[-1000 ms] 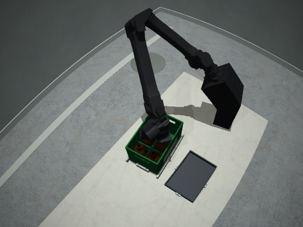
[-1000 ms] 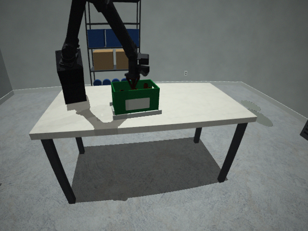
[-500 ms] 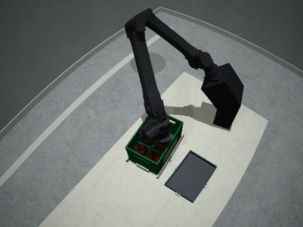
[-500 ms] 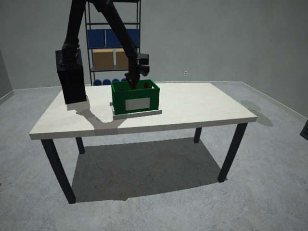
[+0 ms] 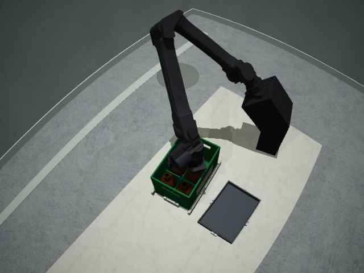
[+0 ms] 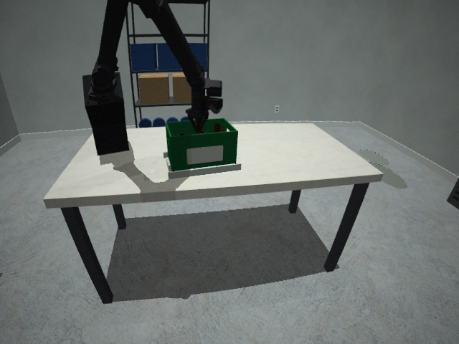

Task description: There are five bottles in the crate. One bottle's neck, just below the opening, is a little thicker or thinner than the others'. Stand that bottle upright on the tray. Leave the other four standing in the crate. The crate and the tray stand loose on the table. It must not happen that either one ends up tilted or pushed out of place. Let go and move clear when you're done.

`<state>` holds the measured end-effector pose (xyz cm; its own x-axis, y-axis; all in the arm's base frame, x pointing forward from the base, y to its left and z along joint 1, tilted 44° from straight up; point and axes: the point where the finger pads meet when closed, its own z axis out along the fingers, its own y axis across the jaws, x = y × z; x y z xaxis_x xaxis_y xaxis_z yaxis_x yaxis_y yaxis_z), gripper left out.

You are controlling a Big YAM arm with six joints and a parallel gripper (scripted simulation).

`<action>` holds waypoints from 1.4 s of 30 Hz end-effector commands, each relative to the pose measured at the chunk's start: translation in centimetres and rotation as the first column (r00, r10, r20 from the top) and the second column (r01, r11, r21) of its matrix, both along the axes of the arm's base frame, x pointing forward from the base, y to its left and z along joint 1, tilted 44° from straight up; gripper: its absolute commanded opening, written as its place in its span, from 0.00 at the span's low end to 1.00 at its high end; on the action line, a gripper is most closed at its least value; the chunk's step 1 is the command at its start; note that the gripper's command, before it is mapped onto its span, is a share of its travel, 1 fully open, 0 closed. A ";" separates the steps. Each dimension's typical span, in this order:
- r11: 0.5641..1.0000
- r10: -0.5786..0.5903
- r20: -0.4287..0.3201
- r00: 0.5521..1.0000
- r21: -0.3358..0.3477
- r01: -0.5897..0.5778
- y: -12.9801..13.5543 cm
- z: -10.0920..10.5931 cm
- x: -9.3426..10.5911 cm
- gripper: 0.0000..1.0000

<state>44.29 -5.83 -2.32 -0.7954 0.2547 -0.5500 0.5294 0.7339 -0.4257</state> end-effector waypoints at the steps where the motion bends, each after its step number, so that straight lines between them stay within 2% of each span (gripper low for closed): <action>1: 1.000 0.005 0.005 1.000 0.000 -0.005 -0.2 0.2 0.3 0.00; 12: 1.000 0.007 0.005 1.000 0.000 -0.007 -0.1 0.3 0.3 0.00; 42: 1.000 0.014 0.019 1.000 0.003 -0.014 2.2 2.3 -0.5 0.00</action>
